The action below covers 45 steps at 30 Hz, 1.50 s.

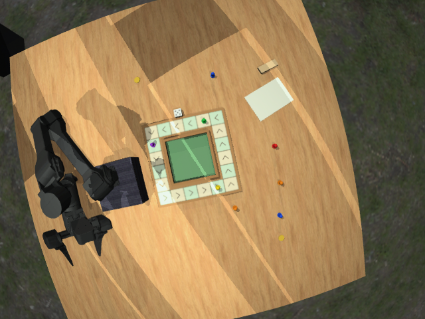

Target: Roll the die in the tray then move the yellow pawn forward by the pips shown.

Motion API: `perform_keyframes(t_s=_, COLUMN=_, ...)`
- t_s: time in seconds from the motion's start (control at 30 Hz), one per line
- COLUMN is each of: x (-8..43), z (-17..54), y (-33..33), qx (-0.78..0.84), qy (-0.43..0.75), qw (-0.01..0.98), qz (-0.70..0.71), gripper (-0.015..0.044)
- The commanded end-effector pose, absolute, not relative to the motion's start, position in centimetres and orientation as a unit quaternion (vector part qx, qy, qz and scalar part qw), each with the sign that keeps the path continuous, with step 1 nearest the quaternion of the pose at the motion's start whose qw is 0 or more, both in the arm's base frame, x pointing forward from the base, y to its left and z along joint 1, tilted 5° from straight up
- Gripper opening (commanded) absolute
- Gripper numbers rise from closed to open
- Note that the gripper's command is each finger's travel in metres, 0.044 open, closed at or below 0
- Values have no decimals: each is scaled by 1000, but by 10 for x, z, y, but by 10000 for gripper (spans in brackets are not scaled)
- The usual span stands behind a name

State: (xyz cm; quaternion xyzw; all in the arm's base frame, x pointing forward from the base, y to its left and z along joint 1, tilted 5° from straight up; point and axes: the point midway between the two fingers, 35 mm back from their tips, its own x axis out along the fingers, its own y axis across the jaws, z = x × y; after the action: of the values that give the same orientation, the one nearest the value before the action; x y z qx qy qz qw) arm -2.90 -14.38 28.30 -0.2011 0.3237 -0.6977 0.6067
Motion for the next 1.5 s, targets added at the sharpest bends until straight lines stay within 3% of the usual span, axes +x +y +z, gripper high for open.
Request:
perform_keyframes(t_s=0.0, x=-28, z=283, y=-144, qx=-201, qy=324, qw=608, qz=-696, gripper=374)
perform_keyframes(t_s=0.13, x=-7, z=280, y=-159, qx=-194, qy=335, qw=648, qz=-656, gripper=275)
perform_keyframes(t_s=0.33, x=47, z=268, y=-181, qx=-168, qy=351, qw=727, qz=-565, gripper=275)
perform_keyframes(t_s=0.63, x=179, z=219, y=-167, qx=-75, qy=396, qw=841, qz=-361, gripper=275)
perform_keyframes(t_s=1.0, x=291, z=126, y=-49, qx=22, qy=520, qw=840, qz=-154, gripper=275)
perform_keyframes(t_s=1.47, x=301, z=22, y=108, qx=34, qy=669, qw=740, qz=-57, gripper=275)
